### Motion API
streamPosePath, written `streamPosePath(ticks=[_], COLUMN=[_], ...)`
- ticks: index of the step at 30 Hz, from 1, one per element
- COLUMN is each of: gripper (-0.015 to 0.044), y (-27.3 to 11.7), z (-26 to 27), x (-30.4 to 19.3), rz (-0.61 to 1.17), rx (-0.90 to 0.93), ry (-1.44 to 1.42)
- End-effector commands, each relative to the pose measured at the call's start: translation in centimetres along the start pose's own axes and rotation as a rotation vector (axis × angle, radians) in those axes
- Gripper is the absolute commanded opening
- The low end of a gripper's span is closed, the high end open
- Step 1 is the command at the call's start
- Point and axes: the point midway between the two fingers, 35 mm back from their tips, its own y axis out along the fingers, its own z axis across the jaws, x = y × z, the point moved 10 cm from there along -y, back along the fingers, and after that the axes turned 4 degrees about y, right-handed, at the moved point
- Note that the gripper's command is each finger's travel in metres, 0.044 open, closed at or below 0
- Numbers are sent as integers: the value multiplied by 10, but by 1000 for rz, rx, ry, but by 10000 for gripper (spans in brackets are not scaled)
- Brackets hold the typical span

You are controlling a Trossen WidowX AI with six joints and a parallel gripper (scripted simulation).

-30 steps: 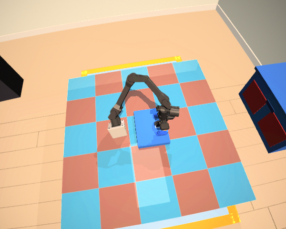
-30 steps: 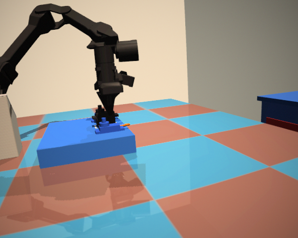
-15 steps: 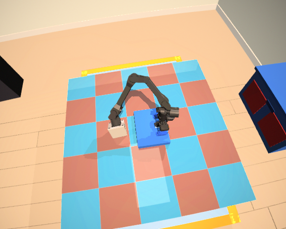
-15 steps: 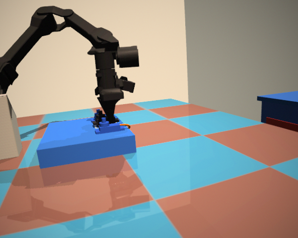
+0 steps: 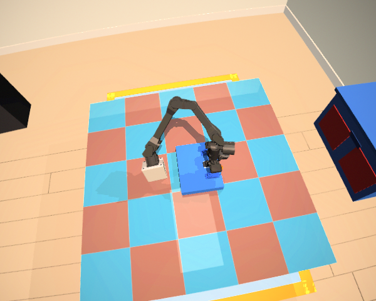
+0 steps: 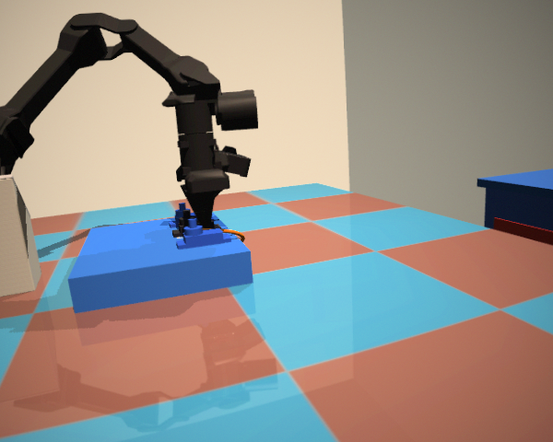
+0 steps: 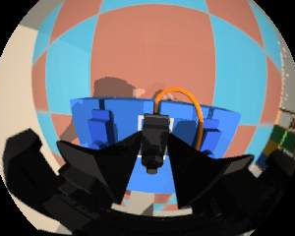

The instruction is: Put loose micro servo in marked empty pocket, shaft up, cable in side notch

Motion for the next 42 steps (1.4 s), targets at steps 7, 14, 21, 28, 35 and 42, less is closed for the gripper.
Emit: streamPosePath(ticks=[7, 14, 21, 28, 35, 42], gripper=[187, 319, 440, 440, 440, 440], y=[-35, -57, -99, -120, -146, -146], z=[1, -6, -8, -8, -8, -8], x=[-6, -34, -109, -108, -108, -108], rz=[-2, -5, 2, -4, -11, -11], rx=[1, -3, -2, -3, -2, -2], ry=[5, 13, 9, 13, 18, 18])
